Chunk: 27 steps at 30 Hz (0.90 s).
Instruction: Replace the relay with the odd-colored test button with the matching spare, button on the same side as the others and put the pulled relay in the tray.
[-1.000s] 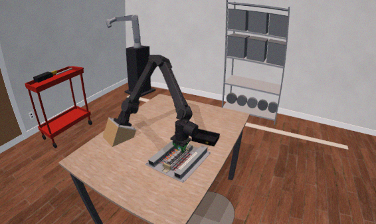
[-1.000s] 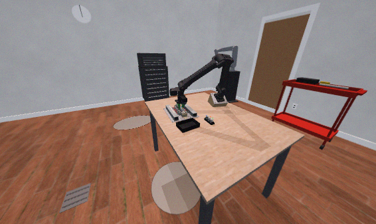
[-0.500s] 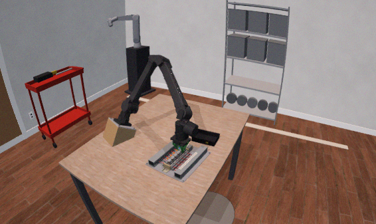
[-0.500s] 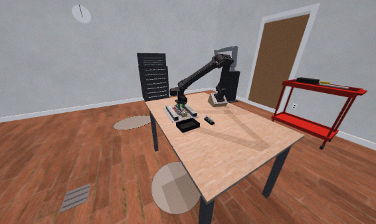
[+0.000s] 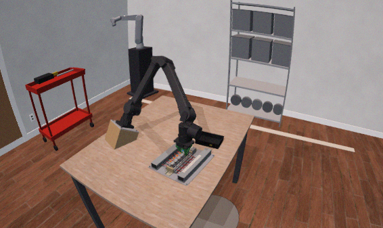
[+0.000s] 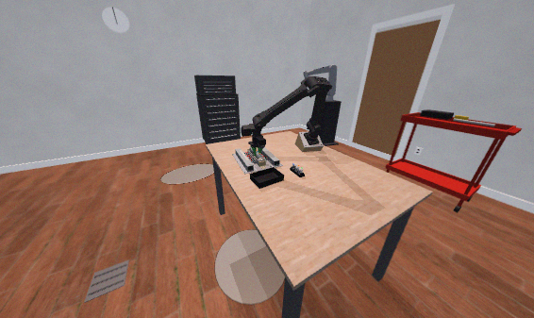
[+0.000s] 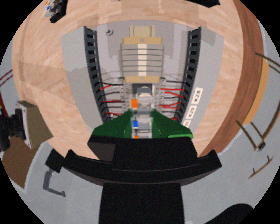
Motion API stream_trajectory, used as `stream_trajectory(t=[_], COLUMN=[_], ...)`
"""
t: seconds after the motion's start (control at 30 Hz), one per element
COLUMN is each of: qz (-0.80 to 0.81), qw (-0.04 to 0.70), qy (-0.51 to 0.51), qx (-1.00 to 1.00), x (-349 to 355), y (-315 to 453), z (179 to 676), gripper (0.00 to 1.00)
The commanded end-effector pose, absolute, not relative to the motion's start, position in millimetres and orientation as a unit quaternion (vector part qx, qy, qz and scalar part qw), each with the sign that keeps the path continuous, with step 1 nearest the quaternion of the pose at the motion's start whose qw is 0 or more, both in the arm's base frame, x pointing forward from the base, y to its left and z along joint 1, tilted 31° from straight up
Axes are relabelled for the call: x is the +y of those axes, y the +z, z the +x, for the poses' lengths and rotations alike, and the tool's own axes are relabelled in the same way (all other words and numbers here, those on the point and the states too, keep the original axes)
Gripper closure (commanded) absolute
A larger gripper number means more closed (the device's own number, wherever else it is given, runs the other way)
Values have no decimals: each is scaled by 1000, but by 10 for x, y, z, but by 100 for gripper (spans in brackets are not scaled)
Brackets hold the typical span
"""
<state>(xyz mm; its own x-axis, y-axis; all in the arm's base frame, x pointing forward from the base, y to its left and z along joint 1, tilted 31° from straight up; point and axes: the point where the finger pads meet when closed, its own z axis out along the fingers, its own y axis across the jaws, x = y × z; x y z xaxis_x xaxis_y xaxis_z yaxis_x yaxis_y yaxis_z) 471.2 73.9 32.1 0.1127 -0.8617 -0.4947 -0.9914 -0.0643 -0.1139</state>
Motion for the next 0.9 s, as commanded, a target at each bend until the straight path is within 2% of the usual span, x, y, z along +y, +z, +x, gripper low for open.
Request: stream_trajectory(t=[0.0, 0.87], qz=[-714, -713], qw=[236, 238], qy=[127, 127], qx=[646, 647], x=[607, 520], y=[661, 791], z=[4883, 4872], gripper=[100, 100])
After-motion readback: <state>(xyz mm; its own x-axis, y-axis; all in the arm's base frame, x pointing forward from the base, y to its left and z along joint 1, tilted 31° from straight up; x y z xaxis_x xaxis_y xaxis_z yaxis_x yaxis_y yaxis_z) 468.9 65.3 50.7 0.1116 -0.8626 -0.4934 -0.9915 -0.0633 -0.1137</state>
